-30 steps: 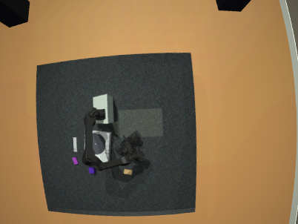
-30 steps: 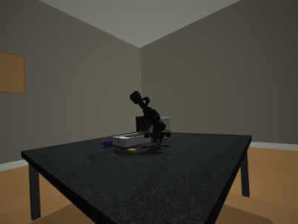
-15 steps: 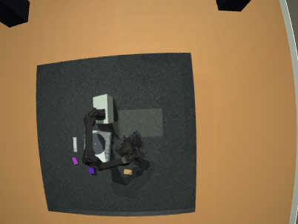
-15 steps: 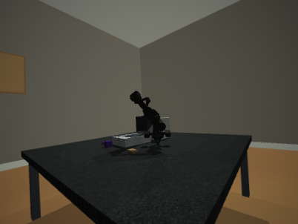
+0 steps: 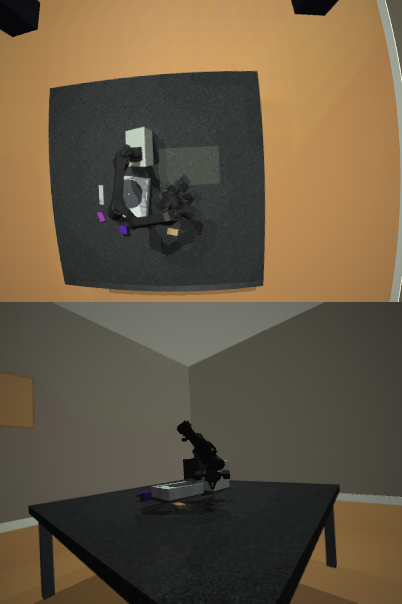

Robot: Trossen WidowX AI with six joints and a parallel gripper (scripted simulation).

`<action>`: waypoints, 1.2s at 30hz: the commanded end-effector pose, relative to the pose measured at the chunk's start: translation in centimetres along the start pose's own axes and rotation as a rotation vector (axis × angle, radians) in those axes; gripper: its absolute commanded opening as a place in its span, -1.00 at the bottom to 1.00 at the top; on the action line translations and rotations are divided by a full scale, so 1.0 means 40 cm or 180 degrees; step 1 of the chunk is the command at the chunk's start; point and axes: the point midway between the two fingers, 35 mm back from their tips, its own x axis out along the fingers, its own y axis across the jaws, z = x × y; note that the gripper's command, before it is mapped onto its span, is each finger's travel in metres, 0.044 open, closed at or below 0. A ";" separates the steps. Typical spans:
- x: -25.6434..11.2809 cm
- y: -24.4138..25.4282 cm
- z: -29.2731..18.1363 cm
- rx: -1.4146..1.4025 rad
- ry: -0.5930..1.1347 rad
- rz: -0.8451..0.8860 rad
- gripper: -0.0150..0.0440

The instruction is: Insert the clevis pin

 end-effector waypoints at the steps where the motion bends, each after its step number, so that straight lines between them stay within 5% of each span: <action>1: -0.038 -0.001 -0.007 0.0033 -0.0032 0.0021 -0.49; 36: -0.099 -0.224 -0.102 -0.1271 -0.0632 0.0181 -0.49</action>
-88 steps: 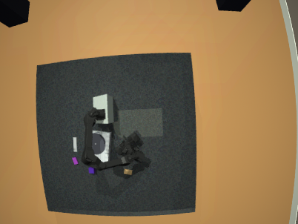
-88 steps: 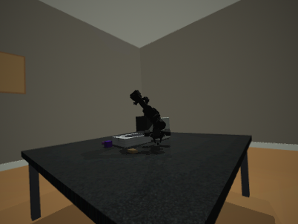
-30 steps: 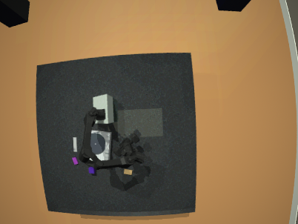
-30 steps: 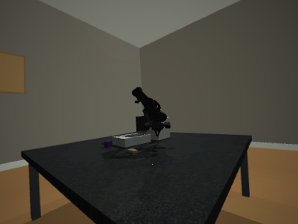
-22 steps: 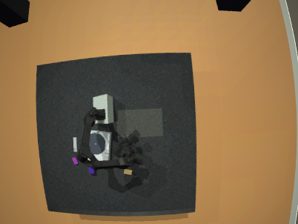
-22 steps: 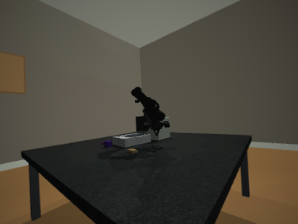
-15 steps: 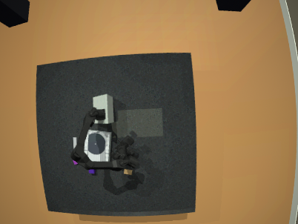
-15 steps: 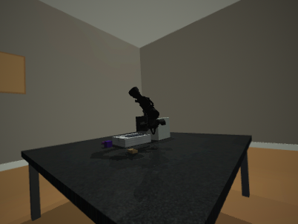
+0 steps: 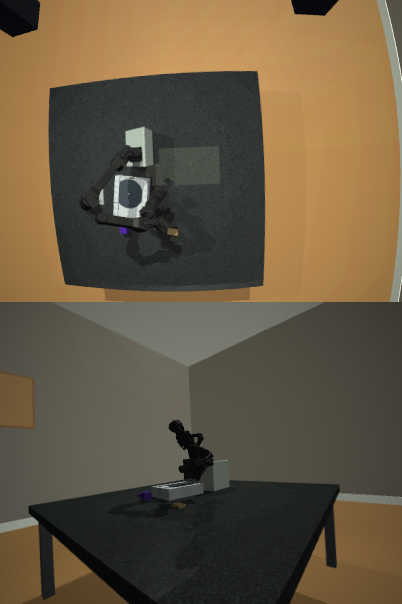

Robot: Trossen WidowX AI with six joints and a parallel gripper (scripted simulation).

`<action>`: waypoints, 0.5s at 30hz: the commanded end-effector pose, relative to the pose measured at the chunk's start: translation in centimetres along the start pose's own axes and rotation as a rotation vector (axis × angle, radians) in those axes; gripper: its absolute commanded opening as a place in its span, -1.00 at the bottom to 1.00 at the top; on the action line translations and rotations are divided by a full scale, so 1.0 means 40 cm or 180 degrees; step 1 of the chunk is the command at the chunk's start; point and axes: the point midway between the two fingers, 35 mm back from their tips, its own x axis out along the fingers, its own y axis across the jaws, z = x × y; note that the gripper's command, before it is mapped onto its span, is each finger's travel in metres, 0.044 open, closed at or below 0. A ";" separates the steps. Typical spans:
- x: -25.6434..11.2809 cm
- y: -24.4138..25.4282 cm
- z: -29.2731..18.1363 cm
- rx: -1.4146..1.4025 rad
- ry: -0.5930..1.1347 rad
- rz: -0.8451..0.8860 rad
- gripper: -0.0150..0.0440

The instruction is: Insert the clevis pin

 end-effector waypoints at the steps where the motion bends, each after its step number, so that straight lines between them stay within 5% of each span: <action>1: -0.008 -0.021 -0.026 -0.0176 -0.0084 -0.0037 -0.49; 15: -0.019 -0.091 -0.129 -0.0785 -0.0313 -0.0198 -0.49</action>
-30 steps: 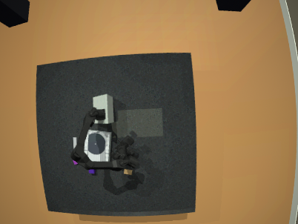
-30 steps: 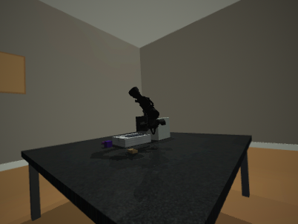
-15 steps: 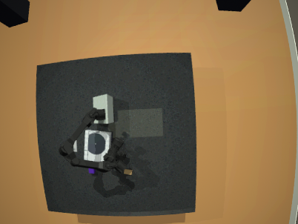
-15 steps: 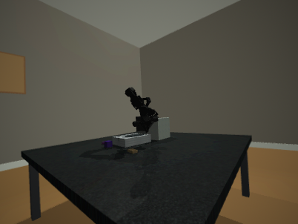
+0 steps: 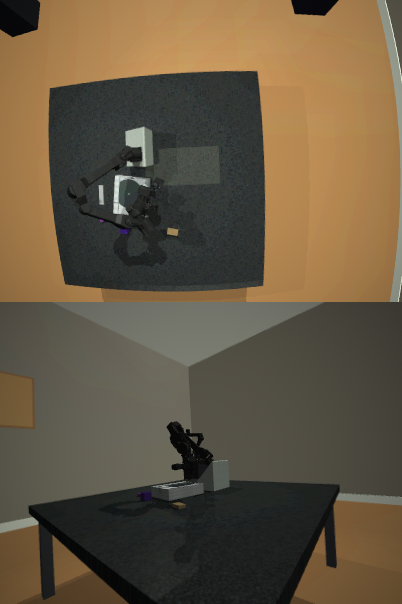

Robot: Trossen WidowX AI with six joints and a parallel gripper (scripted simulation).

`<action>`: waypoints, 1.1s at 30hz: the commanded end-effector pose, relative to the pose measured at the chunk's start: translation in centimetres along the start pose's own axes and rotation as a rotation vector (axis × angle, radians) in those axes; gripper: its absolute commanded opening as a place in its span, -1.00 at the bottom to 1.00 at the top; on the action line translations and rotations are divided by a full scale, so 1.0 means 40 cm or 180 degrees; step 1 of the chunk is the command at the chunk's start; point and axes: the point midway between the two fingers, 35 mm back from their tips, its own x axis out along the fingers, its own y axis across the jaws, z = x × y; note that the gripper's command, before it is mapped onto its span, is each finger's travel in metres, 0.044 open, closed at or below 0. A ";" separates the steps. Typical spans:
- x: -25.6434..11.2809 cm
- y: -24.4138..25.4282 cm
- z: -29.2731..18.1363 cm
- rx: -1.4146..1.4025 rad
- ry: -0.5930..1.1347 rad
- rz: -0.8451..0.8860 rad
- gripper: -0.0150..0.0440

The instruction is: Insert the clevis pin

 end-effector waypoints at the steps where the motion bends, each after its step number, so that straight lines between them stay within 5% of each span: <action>1: -0.003 -0.009 -0.032 -0.0157 -0.0042 -0.0067 -0.49; 33: 0.002 -0.024 -0.244 -0.1168 -0.0106 -0.0473 -0.49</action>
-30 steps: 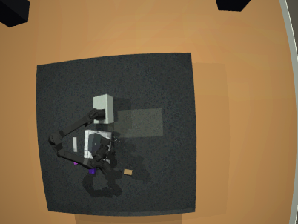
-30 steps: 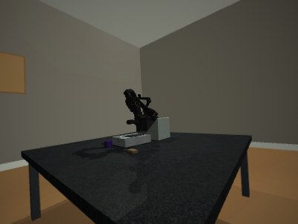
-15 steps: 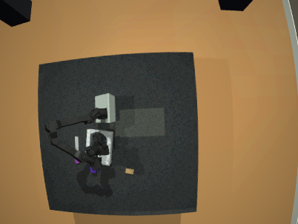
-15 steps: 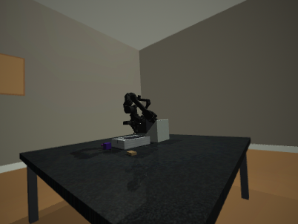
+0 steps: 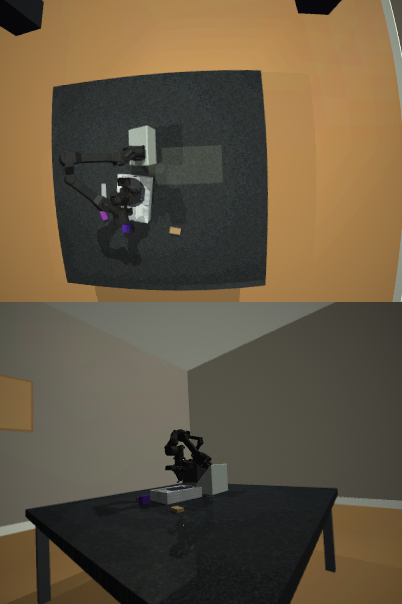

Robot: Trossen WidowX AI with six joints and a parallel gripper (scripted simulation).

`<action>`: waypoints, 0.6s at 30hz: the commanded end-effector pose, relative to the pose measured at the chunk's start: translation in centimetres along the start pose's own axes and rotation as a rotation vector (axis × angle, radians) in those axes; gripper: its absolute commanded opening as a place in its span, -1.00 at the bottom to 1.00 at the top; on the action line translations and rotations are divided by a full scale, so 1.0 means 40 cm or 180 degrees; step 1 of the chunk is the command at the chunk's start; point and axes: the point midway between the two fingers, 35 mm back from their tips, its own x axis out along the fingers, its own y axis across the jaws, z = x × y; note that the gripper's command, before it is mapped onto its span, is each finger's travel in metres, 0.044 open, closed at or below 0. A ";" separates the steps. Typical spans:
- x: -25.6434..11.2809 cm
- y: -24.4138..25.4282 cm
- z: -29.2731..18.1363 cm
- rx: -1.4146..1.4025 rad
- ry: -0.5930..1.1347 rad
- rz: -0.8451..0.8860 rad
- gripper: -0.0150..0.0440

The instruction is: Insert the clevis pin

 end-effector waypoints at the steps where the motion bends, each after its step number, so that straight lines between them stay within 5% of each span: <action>1: -0.002 0.002 0.000 -0.0010 -0.0062 -0.0005 -0.49; 18: -0.001 0.000 -0.022 -0.0002 -0.1223 0.0020 -0.49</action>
